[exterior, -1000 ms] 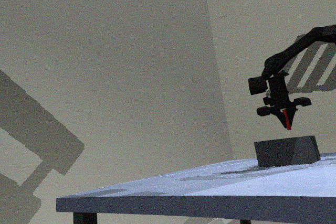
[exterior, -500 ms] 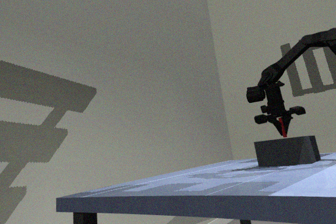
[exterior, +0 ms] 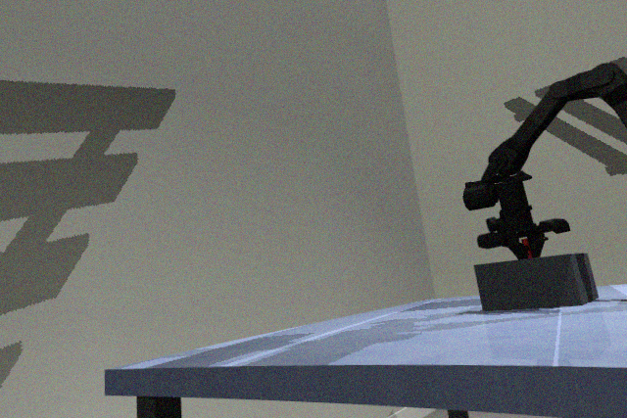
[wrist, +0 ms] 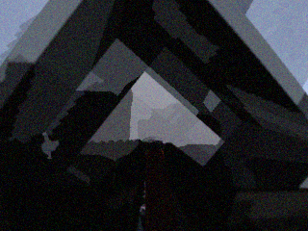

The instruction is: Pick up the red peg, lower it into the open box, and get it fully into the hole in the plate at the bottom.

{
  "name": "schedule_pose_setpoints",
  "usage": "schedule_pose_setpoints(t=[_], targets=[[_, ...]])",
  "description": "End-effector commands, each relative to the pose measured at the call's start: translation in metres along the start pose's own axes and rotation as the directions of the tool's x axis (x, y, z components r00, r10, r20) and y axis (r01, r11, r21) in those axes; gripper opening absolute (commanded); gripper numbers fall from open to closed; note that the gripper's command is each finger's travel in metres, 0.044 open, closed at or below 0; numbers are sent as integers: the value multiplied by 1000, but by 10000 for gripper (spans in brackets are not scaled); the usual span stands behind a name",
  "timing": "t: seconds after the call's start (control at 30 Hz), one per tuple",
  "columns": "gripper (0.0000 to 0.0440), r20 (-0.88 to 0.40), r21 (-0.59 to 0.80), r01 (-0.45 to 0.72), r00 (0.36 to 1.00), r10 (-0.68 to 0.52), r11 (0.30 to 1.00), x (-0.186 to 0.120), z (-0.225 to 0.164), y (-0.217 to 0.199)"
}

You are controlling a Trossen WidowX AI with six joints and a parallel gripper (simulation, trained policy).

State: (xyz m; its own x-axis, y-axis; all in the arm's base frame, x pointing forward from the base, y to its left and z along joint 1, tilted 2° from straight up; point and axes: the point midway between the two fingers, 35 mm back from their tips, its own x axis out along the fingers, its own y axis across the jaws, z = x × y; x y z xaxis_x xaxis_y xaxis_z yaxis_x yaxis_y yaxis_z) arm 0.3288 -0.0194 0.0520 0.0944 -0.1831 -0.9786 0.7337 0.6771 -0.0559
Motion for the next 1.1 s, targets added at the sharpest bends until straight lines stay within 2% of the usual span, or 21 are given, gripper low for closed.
schedule_pose_setpoints(t=[0.0,0.07,0.13,0.47,0.93,1.07], targets=[[117,-43,-33,1,999,-3,999,16,-2,0],[161,-57,-33,0,998,-1,999,20,-1,-1],[180,-65,-37,-8,998,6,999,20,2,1],[438,-102,-38,-70,993,66,997,6,29,21],[440,-97,-62,-226,971,219,972,-28,62,67],[440,-96,-63,-229,970,223,971,-29,63,68]])
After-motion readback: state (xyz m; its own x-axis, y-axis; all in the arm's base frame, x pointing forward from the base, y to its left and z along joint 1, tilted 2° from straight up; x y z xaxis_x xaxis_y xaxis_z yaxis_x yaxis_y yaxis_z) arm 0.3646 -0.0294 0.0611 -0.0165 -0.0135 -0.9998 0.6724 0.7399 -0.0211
